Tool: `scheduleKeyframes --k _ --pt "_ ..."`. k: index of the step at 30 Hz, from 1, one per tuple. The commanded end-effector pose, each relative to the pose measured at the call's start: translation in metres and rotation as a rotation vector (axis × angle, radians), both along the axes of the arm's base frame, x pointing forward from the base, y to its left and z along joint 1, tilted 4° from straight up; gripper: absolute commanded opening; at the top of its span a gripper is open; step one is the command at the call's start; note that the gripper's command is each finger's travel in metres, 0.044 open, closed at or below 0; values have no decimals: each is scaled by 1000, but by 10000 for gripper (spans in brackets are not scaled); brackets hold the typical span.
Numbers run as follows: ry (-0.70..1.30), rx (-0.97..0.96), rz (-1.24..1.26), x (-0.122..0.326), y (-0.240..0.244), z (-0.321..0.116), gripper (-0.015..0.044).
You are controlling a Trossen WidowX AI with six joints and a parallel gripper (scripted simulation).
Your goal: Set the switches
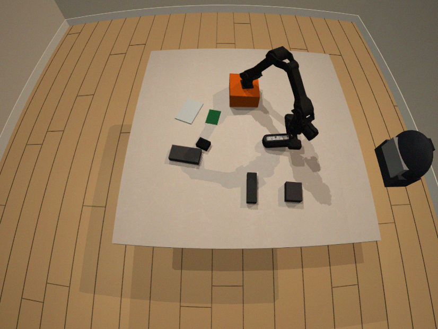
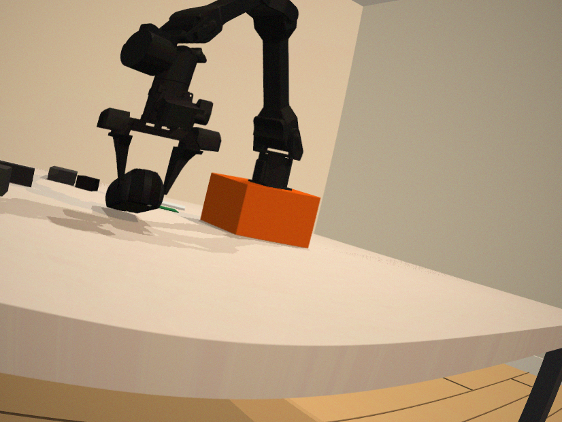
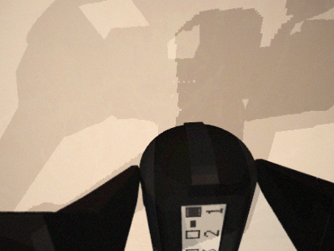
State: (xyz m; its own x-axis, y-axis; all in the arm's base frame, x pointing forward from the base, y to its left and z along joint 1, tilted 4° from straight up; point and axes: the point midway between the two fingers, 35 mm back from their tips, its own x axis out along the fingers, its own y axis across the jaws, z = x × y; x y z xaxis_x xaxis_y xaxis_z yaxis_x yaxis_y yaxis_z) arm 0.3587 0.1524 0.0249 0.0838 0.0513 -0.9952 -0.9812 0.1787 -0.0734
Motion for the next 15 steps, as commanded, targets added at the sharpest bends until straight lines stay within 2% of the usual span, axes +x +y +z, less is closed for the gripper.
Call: scheduleKeyframes --k 1,15 --pt "-13 4 3 1 -2 8 336" --pt "-13 3 3 -1 -9 18 336"
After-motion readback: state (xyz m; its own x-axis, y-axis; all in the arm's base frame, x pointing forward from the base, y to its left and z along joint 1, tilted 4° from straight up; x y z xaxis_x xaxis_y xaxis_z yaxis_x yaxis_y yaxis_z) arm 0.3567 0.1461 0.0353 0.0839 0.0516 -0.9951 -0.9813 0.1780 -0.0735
